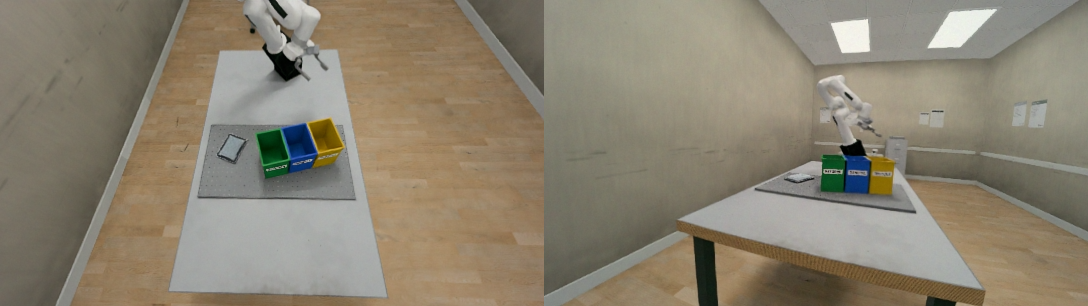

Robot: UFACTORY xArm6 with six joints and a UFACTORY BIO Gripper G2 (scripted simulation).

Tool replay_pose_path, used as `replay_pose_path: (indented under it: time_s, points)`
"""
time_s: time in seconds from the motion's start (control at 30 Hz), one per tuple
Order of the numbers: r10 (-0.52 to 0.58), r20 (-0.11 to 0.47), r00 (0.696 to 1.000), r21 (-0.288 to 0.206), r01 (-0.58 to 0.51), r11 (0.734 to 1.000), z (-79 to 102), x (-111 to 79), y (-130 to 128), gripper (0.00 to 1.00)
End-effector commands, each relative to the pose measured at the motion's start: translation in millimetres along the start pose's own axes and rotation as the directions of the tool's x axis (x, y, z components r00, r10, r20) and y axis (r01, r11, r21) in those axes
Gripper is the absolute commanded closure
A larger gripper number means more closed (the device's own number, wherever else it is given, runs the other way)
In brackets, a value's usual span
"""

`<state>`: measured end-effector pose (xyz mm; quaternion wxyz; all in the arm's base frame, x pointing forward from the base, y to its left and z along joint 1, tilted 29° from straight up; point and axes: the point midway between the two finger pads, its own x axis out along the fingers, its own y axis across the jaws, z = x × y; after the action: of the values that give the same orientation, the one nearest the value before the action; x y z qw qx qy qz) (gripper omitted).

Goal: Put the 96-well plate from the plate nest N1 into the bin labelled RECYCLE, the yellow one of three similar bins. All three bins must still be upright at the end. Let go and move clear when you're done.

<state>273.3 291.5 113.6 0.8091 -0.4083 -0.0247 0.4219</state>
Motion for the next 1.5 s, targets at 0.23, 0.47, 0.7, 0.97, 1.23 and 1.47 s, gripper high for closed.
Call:
replay_pose_path:
  time_s: [0.23,0.47,0.7,0.97,1.23,1.47]
  points:
    - [-0.121,0.024,0.992,0.063,0.119,0.991,-7.3,14.0,-30,0.63]
    - [-0.180,0.031,0.983,0.094,0.177,0.980,-15.0,21.3,-51,0.63]
    - [-0.269,0.037,0.963,0.138,0.261,0.955,-25.8,27.5,-77,0.63]
    - [-0.355,0.038,0.934,0.182,0.343,0.922,-37.9,30.7,-104,0.63]
    - [-0.439,0.034,0.898,0.223,0.421,0.879,-51.3,31.1,-131,0.63]
    - [-0.519,0.027,0.854,0.263,0.495,0.828,-65.7,28.7,-157,0.63]
